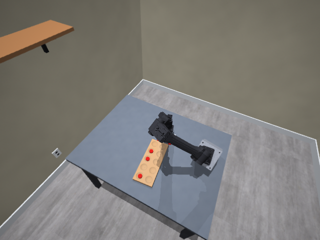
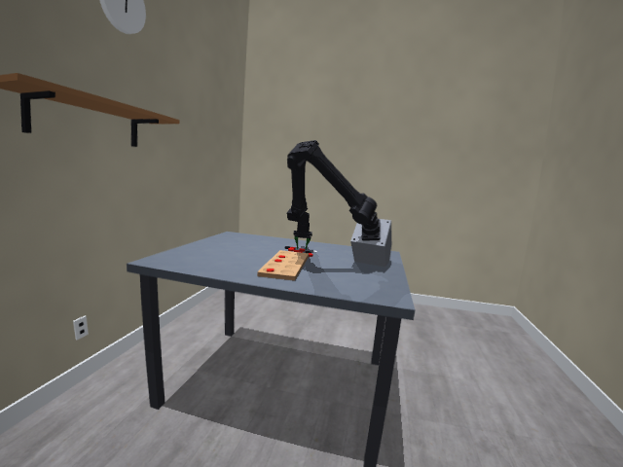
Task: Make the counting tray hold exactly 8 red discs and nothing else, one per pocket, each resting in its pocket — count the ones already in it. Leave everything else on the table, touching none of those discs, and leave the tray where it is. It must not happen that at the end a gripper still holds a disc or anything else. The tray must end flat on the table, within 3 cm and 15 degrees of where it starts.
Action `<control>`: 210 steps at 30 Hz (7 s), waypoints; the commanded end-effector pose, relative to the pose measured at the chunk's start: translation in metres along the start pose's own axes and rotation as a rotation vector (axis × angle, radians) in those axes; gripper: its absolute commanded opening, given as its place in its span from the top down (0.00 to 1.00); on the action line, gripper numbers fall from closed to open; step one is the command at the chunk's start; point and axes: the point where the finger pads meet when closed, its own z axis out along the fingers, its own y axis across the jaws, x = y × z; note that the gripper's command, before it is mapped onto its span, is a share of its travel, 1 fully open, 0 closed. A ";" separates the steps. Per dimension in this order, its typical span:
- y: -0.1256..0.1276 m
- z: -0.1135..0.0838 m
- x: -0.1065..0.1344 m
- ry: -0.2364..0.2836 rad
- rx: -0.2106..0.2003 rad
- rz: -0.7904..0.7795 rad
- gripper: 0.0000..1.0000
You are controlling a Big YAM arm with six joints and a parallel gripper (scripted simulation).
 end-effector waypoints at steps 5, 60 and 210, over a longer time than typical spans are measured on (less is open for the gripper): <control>-0.002 0.011 0.002 0.005 0.007 0.001 0.54; 0.017 -0.107 -0.014 -0.039 -0.035 -0.023 1.00; 0.129 -0.109 0.368 0.009 0.007 -0.018 0.54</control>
